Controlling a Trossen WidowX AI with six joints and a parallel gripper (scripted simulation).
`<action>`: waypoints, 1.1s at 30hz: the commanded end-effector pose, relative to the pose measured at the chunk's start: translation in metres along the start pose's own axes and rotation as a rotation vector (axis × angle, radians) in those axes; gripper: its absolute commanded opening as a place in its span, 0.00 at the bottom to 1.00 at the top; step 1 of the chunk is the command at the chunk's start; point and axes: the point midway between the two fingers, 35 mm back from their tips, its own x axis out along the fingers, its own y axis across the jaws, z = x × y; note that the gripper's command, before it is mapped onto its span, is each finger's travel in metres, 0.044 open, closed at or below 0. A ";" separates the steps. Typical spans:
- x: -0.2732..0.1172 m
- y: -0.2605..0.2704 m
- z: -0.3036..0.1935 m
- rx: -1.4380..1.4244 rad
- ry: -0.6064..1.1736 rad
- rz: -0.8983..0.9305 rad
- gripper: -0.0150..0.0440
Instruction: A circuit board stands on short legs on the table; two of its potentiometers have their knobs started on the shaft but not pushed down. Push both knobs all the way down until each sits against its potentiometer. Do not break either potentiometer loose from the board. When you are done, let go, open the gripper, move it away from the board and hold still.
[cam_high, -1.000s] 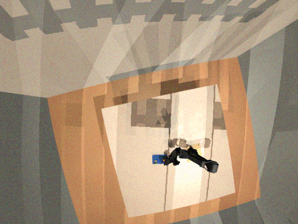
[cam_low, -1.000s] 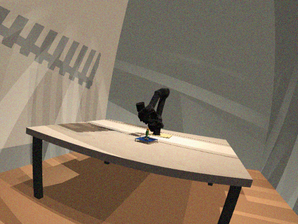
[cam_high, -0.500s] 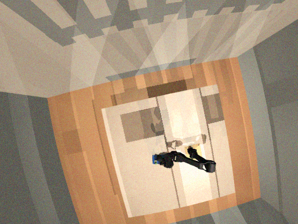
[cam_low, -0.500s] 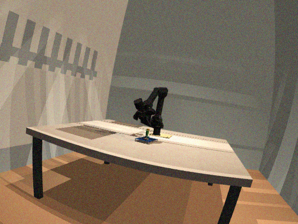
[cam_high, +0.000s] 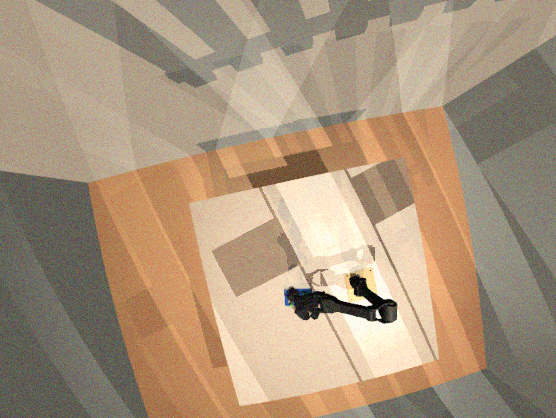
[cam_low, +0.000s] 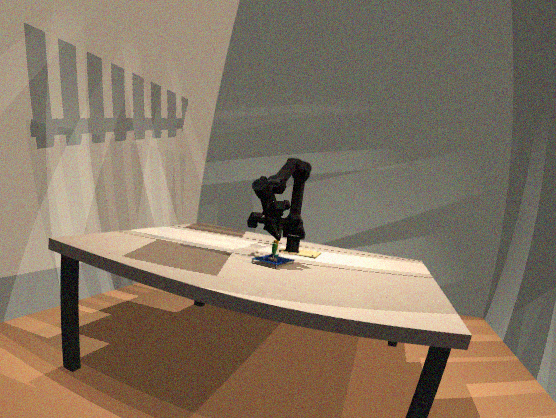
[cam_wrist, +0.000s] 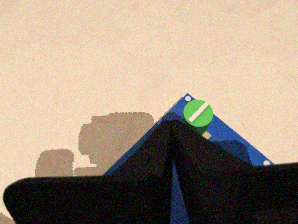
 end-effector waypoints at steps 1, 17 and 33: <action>0.001 0.001 -0.001 0.087 0.105 -0.004 0.25; -0.028 0.014 -0.001 0.346 0.561 -0.103 0.25; -0.060 0.024 0.002 0.411 0.800 -0.214 0.25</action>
